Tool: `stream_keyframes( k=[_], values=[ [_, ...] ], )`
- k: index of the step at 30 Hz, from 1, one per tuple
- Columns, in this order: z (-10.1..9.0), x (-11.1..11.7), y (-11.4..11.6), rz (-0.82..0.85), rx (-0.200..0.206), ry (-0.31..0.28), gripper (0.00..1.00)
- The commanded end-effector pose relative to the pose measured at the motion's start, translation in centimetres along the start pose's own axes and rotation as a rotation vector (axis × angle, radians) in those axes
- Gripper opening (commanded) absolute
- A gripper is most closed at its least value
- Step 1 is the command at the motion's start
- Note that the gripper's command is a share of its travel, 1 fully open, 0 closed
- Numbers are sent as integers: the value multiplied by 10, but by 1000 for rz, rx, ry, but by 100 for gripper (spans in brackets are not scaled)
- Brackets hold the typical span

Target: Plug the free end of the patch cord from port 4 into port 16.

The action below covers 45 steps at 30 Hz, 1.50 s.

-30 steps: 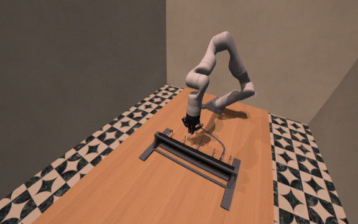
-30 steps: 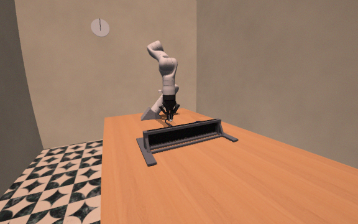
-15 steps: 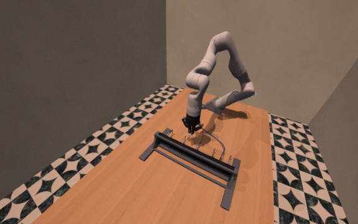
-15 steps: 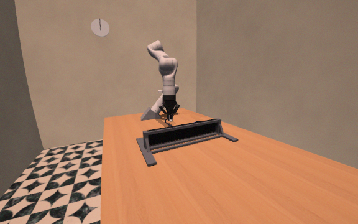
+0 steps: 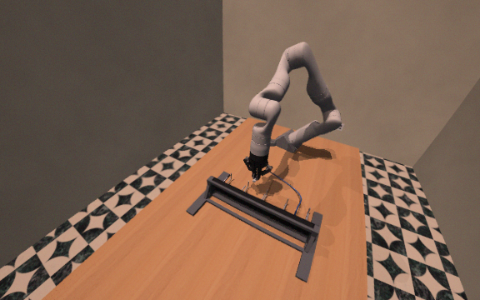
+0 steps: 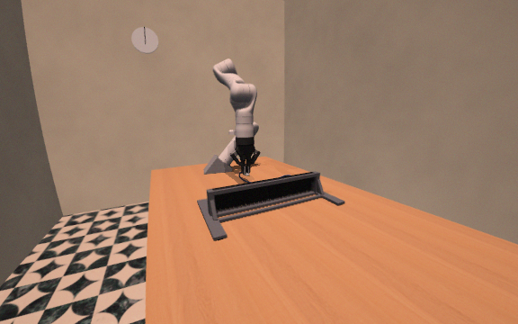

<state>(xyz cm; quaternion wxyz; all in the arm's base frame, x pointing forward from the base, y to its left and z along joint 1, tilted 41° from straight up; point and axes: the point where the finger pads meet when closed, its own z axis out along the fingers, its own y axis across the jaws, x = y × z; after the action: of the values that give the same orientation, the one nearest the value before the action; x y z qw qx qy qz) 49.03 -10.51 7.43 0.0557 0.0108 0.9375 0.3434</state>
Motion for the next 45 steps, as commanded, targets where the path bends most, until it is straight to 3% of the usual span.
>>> stream_keyframes(
  k=[1,33,45],
  values=[
    [0,-1,-4,-9,12,0,0],
    [2,-3,-5,-5,11,-3,0],
    [12,-14,-6,-4,11,-3,0]
  ],
)
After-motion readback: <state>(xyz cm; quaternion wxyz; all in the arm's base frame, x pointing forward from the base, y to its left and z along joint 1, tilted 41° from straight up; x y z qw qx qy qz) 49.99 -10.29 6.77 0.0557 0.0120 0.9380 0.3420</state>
